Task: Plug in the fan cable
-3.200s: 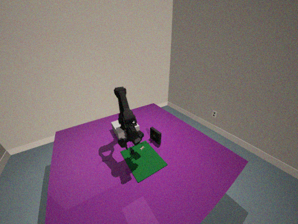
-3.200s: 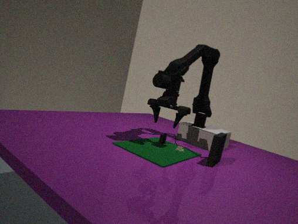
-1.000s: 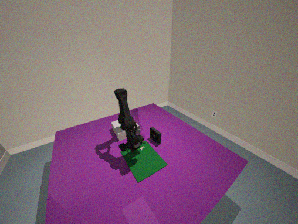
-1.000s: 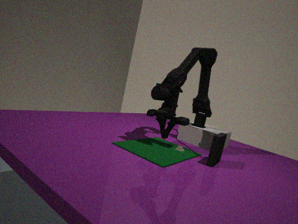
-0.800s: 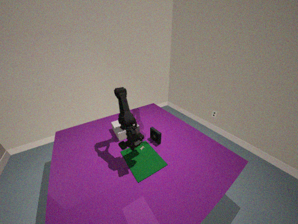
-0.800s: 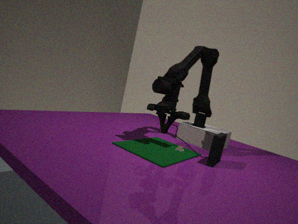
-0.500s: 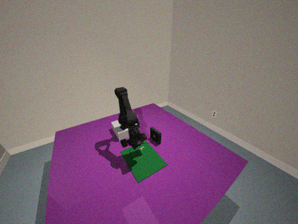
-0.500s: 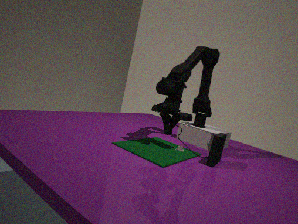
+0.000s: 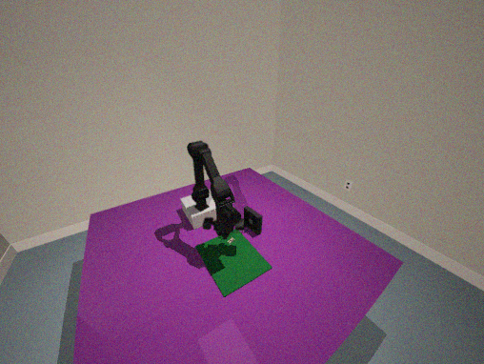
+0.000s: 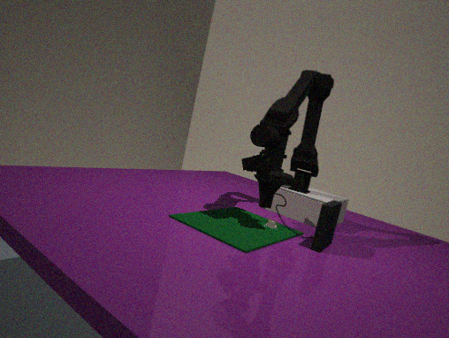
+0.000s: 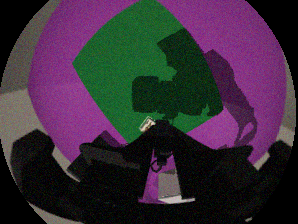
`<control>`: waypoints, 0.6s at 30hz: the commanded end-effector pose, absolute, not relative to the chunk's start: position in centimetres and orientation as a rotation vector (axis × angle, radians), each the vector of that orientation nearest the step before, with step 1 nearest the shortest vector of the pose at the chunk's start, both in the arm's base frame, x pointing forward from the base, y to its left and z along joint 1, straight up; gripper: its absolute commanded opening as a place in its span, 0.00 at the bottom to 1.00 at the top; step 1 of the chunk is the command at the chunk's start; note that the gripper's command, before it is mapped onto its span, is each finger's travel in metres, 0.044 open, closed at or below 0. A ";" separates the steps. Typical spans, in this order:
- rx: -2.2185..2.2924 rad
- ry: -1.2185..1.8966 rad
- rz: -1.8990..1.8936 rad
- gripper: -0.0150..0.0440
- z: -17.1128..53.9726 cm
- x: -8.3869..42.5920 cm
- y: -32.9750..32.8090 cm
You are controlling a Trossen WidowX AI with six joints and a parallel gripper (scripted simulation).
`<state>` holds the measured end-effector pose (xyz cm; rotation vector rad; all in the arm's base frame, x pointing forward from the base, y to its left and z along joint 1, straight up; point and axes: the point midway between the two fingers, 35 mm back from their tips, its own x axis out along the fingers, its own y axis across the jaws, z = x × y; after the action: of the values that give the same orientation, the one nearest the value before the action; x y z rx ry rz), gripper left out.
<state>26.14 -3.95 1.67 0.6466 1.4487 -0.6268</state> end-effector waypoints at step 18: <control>1.085 1.269 -1.057 0.25 1.4 25.8 0.0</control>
<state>25.89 -0.10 1.51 1.0657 1.2840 -1.0314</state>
